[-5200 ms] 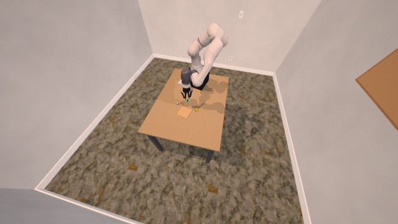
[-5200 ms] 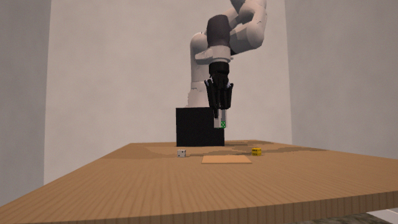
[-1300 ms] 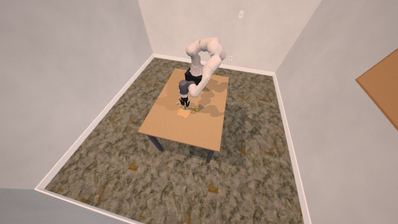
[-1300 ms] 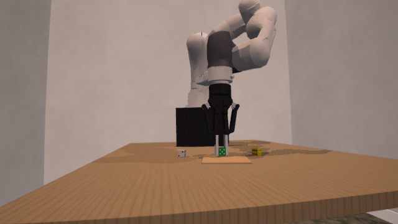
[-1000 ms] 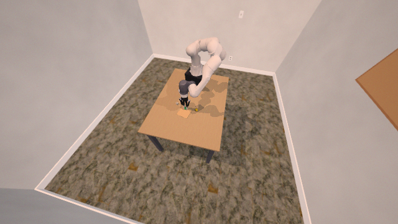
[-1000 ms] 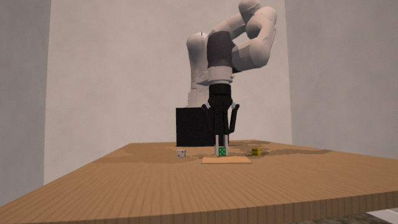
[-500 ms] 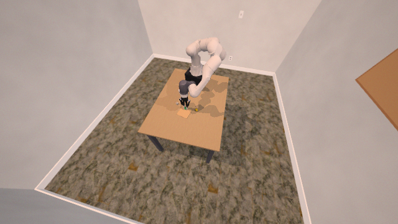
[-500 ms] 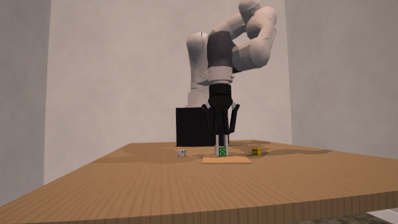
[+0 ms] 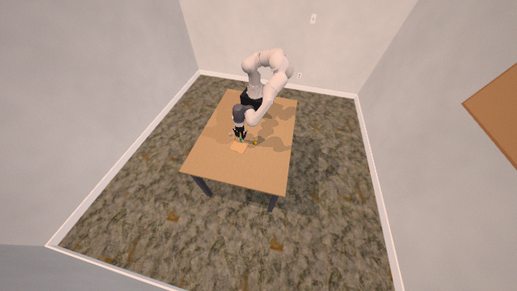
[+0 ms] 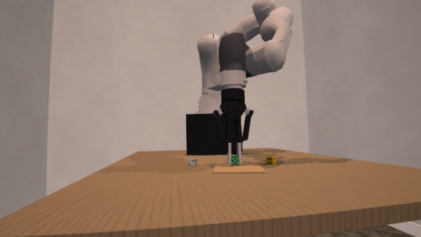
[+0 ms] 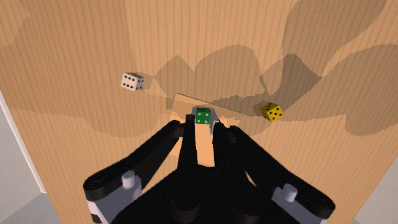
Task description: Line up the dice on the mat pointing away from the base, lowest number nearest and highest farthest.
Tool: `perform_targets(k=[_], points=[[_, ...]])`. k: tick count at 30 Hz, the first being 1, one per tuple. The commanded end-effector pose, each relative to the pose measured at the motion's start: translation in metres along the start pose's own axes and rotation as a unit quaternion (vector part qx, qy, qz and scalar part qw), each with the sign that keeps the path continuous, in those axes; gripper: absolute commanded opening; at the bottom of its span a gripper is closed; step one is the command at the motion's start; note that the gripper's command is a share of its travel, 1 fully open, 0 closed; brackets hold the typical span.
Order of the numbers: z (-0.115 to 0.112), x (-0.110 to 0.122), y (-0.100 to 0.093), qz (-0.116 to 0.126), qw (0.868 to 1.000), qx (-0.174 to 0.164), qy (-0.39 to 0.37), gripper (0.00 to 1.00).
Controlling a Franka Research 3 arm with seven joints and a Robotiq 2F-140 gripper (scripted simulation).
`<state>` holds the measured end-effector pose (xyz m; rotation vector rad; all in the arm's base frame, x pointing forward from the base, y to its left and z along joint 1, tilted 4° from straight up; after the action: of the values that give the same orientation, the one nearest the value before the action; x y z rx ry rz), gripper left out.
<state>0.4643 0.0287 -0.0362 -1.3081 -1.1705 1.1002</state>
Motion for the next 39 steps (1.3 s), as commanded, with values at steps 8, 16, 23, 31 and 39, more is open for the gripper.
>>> perform_targets(k=[8, 16, 23, 31, 39], points=[[-0.001, 0.0002, 0.0009, 0.0, 1.0, -0.002, -0.001, 0.13], [-0.001, 0.0002, 0.0024, 0.0, 1.0, -0.002, -0.001, 0.13], [-0.001, 0.0002, 0.0038, 0.0, 1.0, -0.002, -0.001, 0.13], [-0.001, 0.0002, 0.004, 0.0, 1.0, -0.002, -0.001, 0.13], [-0.001, 0.0002, 0.004, 0.0, 1.0, -0.002, -0.001, 0.13]])
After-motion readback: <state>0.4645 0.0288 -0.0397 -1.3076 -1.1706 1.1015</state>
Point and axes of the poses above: the point where the finger pads meet when closed, its own y axis out along the fingers, its own x axis across the jaws, z = x × y, the point moved 10 cm from there along -y, back along the fingers, and after that the axes turned 10 degrees about y, right-handed, at the moved point
